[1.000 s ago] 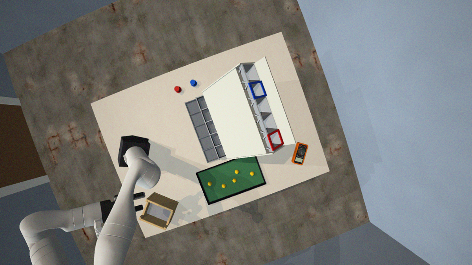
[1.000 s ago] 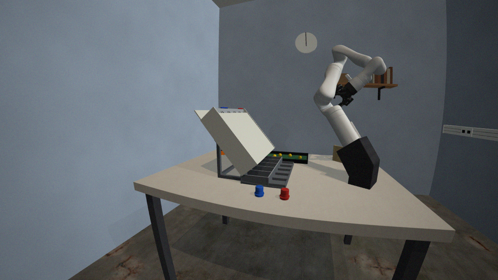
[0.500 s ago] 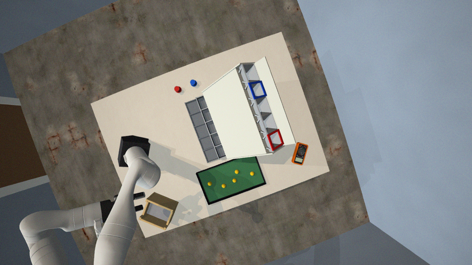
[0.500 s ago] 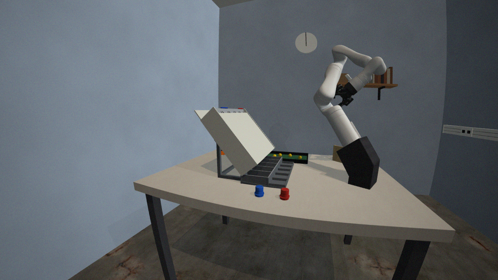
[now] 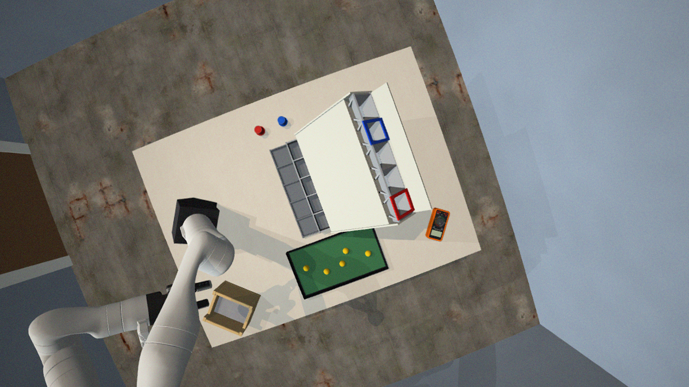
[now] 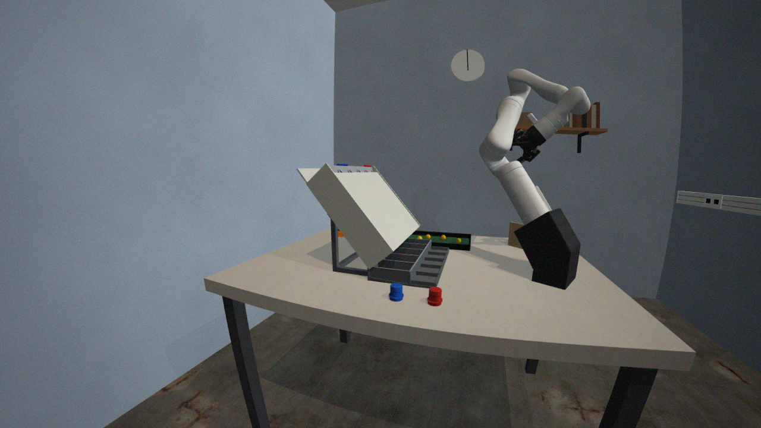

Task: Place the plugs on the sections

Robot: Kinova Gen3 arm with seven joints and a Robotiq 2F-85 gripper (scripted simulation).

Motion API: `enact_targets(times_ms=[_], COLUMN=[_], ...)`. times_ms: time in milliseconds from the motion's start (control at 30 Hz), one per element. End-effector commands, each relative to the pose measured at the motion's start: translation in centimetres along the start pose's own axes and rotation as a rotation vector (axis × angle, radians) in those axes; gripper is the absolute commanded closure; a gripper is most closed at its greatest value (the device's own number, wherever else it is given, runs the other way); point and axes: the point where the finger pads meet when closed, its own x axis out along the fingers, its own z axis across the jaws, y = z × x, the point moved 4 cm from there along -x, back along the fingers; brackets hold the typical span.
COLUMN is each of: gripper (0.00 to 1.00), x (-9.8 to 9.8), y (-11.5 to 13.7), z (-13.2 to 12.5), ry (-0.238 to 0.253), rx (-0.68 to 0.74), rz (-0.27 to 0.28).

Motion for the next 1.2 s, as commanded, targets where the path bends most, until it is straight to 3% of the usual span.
enact_targets(times_ms=[0,1000,1033,1167], gripper=[0.00,0.00,0.00,0.00], x=[3.55,3.55,2.56,2.56], y=[-0.83,-0.83,0.01,0.01], z=[-5.85,-5.85,-6.52,-6.52], ry=[0.167,0.167,-0.001,-0.001], rx=[-0.180,-0.180,0.000,0.000], rz=[-0.134,-0.134,0.000,0.000])
